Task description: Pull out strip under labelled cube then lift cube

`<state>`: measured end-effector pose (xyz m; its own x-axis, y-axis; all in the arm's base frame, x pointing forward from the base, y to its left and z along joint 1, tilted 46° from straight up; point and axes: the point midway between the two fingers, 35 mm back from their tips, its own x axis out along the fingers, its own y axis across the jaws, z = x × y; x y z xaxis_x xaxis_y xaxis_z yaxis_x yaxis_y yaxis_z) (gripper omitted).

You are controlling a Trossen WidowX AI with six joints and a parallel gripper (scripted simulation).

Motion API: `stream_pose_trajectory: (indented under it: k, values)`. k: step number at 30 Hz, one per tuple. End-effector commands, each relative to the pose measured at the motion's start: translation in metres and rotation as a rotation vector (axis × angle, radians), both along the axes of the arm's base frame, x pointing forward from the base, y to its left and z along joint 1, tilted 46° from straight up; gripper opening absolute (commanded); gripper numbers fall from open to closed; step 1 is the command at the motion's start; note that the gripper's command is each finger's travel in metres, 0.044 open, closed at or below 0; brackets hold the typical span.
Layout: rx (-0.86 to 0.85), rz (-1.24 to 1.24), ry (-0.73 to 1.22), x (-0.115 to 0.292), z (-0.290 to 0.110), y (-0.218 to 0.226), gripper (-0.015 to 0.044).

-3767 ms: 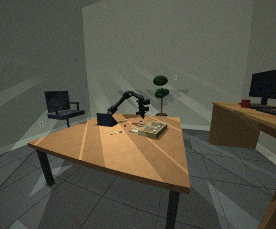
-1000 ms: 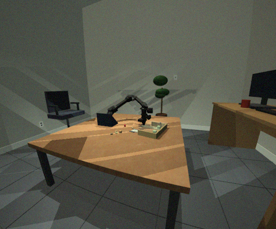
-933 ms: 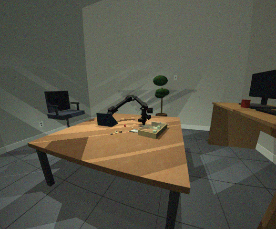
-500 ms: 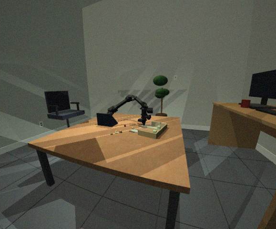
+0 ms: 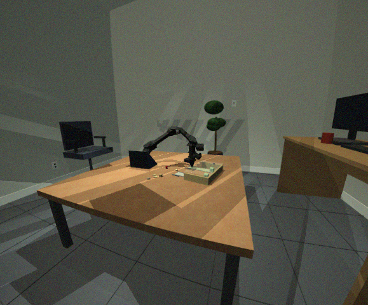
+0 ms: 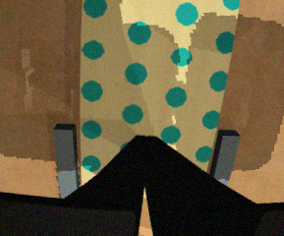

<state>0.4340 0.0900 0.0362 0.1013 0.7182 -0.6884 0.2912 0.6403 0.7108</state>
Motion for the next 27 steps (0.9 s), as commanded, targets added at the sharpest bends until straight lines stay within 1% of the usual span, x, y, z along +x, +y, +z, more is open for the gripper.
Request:
stream_pose_trajectory:
  k: [1, 9, 27]
  values:
    - [-0.005, 0.003, 0.002, 0.001, -0.002, 0.002, 0.0000]
    - [-0.005, 0.003, 0.002, -0.001, -0.002, 0.003, 0.0000]
    - [-0.005, 0.003, 0.003, -0.027, 0.000, 0.011, 0.0000]
